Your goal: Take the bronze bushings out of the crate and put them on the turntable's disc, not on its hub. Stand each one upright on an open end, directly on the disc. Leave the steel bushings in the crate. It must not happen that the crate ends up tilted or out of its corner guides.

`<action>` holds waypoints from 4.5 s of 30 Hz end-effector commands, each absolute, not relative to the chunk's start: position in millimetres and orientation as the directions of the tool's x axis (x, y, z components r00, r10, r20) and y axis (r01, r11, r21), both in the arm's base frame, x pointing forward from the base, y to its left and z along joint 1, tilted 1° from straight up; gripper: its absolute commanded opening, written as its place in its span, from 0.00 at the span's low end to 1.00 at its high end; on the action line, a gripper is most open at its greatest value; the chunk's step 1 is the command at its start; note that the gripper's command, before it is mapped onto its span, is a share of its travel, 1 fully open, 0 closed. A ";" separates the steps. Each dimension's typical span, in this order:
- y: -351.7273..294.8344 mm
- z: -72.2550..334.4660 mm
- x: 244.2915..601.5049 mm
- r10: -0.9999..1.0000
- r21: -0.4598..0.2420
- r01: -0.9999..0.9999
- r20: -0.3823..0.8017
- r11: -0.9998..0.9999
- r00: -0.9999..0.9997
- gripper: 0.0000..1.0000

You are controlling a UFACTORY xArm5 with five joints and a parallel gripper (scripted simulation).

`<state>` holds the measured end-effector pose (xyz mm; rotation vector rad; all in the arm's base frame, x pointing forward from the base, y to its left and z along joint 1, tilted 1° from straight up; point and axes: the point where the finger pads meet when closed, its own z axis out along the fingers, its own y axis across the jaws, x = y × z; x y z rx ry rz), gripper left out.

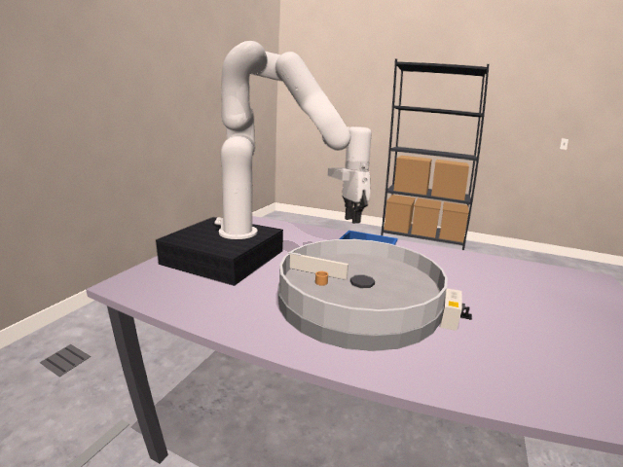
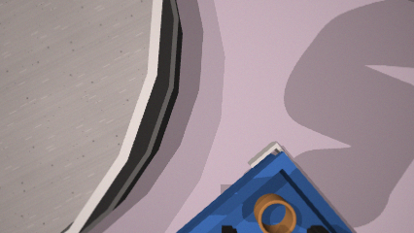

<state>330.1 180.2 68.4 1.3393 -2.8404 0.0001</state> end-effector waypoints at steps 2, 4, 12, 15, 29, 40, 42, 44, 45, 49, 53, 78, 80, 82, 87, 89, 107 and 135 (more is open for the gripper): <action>204.1 69.1 328.8 -0.740 0.000 -0.740 0.001 0.673 -0.673 0.41; 208.2 69.1 328.0 -0.734 0.000 -0.734 0.001 0.679 -0.679 0.41; 214.0 69.2 326.9 -0.727 0.000 -0.727 0.000 0.687 -0.687 0.41; 214.4 69.2 326.8 -0.726 0.000 -0.726 0.000 0.687 -0.687 0.41; 214.4 69.2 326.8 -0.726 0.000 -0.726 0.000 0.687 -0.687 0.41; 214.4 69.2 326.8 -0.726 0.000 -0.726 0.000 0.687 -0.687 0.41; 214.4 69.2 326.8 -0.726 0.000 -0.726 0.000 0.687 -0.687 0.41; 214.4 69.2 326.8 -0.726 0.000 -0.726 0.000 0.687 -0.687 0.41; 214.4 69.2 326.8 -0.726 0.000 -0.726 0.000 0.687 -0.687 0.41; 214.4 69.2 326.8 -0.726 0.000 -0.726 0.000 0.687 -0.687 0.41; 214.4 69.2 326.8 -0.726 0.000 -0.726 0.000 0.687 -0.687 0.41; 214.4 69.2 326.8 -0.726 0.000 -0.726 0.000 0.687 -0.687 0.41; 214.4 69.2 326.8 -0.726 0.000 -0.726 0.000 0.687 -0.687 0.41; 214.4 69.2 326.8 -0.726 0.000 -0.726 0.000 0.687 -0.687 0.41; 214.4 69.2 326.8 -0.726 0.000 -0.726 0.000 0.687 -0.687 0.41; 214.4 69.2 326.8 -0.726 0.000 -0.726 0.000 0.687 -0.687 0.41; 214.4 69.2 326.8 -0.726 0.000 -0.726 0.000 0.687 -0.687 0.41; 216.7 -0.9 327.7 -0.726 0.000 -0.726 0.001 0.687 -0.687 0.41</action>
